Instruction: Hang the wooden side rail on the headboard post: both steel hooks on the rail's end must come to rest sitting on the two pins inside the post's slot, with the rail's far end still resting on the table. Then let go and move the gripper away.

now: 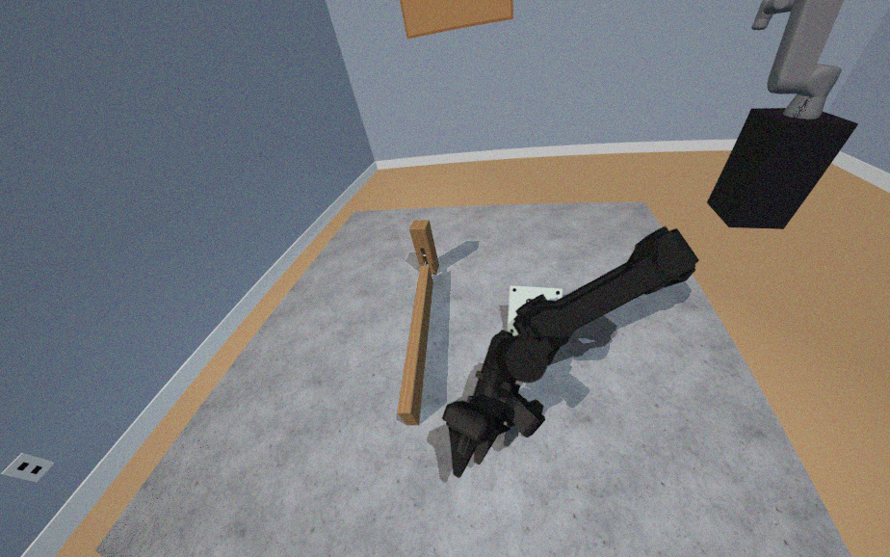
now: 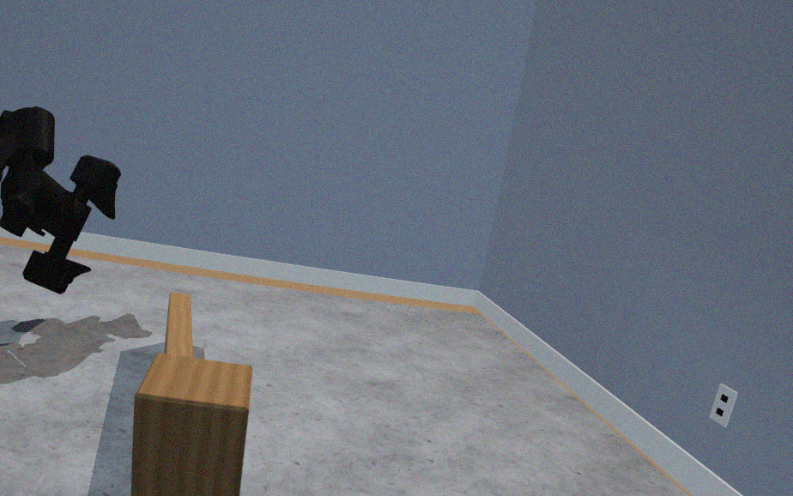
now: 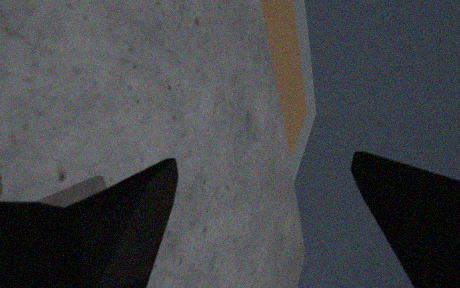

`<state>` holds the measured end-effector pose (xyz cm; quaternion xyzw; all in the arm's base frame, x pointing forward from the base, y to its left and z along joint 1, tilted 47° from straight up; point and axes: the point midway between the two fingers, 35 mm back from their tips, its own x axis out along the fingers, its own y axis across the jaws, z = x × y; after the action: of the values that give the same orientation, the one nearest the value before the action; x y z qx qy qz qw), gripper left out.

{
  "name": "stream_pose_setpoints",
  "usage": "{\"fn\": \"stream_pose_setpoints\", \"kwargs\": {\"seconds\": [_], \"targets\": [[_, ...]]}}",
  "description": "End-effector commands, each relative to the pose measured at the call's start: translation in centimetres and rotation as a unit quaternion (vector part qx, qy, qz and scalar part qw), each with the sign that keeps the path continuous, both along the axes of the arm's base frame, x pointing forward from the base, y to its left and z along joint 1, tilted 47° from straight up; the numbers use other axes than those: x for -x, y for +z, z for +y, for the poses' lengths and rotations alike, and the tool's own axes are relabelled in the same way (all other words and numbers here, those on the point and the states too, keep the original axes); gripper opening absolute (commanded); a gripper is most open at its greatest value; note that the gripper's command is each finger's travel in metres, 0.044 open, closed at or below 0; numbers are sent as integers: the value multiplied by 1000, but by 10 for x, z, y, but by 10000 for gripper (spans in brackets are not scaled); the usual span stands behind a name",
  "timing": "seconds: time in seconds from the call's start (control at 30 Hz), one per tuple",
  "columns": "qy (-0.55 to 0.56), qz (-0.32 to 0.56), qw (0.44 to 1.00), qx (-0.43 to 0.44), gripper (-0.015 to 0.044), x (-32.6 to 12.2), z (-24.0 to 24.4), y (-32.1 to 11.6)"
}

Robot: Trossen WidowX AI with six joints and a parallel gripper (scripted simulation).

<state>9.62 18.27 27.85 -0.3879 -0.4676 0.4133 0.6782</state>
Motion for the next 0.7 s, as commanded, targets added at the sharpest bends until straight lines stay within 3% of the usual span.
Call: {"fn": "stream_pose_setpoints", "kwargs": {"seconds": [0.0, 0.33, 0.67], "targets": [[-2, 1, 1000, -3, 426, -1, -1, 1], [-81, 18, 989, -119, 440, -21, -53, 51], [-144, -7, 971, -189, 440, -7, -97, 87]]}}
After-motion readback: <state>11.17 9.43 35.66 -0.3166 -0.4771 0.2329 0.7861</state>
